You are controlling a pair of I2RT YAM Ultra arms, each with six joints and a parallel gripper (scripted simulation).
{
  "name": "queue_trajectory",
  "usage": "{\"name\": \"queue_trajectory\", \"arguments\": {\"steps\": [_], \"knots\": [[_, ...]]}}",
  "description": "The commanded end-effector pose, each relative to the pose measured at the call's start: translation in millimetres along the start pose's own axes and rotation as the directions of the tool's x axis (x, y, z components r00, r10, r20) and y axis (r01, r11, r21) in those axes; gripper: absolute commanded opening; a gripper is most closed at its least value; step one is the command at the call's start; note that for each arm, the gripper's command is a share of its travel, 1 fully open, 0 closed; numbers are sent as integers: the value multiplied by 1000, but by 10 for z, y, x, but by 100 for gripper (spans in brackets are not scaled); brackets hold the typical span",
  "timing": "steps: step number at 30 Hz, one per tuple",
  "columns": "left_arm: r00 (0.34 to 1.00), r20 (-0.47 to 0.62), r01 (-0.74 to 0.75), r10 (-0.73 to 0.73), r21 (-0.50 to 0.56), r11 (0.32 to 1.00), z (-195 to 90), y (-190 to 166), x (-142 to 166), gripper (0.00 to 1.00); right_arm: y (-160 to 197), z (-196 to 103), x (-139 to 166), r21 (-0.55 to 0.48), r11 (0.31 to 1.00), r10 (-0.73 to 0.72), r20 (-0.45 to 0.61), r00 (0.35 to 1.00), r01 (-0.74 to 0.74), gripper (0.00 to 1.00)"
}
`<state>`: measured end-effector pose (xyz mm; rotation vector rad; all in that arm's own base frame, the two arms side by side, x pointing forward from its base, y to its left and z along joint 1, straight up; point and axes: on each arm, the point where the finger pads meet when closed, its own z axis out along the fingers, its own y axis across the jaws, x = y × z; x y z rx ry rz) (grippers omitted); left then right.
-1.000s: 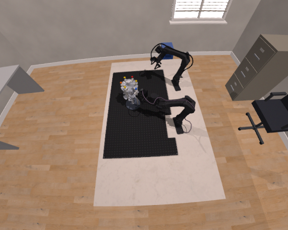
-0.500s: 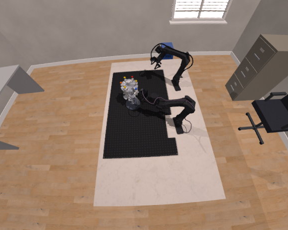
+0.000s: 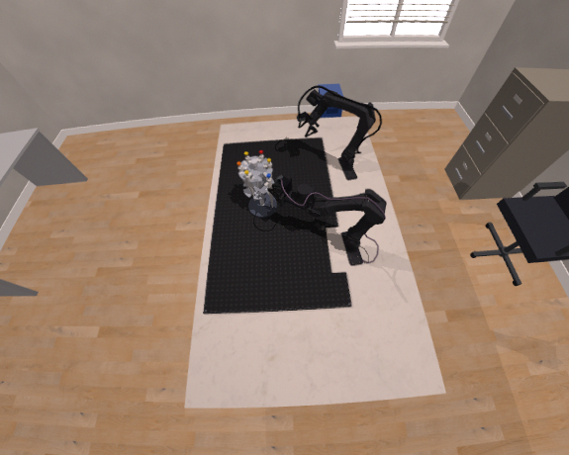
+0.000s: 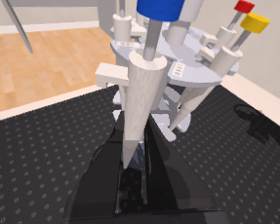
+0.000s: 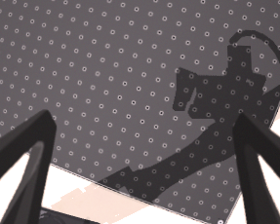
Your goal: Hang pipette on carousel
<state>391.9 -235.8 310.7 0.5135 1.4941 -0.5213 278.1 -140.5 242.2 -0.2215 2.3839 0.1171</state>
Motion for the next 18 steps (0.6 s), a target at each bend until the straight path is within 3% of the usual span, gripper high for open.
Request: {"name": "queue_trajectory", "arguments": {"steps": [1, 14, 15, 18], "knots": [[996, 84, -22, 23, -8, 1000, -22, 21, -315, 12, -42, -57, -98, 19, 1000, -25, 41, 999, 24, 100], [998, 57, -17, 17, -1, 1000, 117, -50, -187, 12, -42, -57, -98, 19, 1000, -25, 41, 999, 24, 100], [995, 93, -23, 23, -5, 1000, 52, -54, -348, 12, -42, -57, -98, 19, 1000, -25, 41, 999, 24, 100], [998, 57, -17, 17, -1, 1000, 166, -72, -184, 12, -42, -57, -98, 19, 1000, -25, 41, 999, 24, 100]]}}
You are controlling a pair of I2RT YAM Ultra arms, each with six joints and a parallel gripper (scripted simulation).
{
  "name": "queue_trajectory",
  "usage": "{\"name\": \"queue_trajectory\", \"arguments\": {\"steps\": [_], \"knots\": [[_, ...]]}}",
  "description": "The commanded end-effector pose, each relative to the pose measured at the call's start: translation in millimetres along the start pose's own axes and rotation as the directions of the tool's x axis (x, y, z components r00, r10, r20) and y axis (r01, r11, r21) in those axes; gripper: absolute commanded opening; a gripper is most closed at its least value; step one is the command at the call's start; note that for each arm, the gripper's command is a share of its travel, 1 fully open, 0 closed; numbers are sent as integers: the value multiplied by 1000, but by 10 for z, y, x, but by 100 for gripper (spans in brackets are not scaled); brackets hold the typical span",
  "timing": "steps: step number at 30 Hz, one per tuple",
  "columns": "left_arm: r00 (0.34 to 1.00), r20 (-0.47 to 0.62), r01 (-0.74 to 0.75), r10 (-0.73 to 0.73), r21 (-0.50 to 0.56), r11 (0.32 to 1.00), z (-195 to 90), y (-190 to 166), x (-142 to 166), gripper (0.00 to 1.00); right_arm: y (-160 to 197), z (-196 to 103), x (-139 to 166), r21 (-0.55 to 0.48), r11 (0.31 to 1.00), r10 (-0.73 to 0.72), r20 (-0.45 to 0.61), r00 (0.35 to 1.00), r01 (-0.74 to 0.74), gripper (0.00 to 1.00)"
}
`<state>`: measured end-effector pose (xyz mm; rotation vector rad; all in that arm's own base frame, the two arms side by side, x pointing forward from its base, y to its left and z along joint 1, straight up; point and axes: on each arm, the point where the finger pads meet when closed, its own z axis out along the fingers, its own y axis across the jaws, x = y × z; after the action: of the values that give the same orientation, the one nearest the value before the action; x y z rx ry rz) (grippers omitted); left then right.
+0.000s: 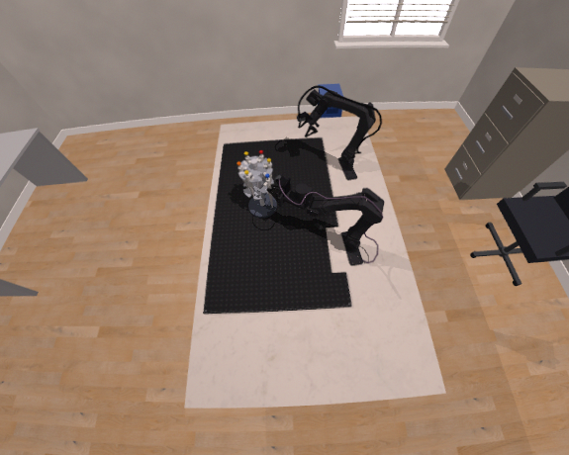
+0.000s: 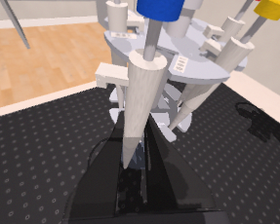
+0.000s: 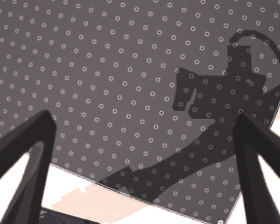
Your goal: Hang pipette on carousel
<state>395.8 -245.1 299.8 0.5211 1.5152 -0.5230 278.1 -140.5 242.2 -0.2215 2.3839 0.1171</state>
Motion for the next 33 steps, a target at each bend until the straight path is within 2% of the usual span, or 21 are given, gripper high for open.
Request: {"name": "queue_trajectory", "arguments": {"steps": [1, 6, 8, 33], "knots": [[997, 79, -21, 21, -5, 1000, 85, -29, -296, 12, -42, -57, -98, 19, 1000, -25, 41, 999, 24, 100], [997, 79, -20, 20, -5, 1000, 140, -53, -294, 12, -42, -57, -98, 19, 1000, -25, 41, 999, 24, 100], [993, 114, -25, 26, -14, 1000, 58, -25, -457, 12, -42, -57, -98, 19, 1000, -25, 41, 999, 24, 100], [994, 110, -24, 25, -13, 1000, 68, -24, -436, 12, -42, -57, -98, 19, 1000, -25, 41, 999, 24, 100]]}}
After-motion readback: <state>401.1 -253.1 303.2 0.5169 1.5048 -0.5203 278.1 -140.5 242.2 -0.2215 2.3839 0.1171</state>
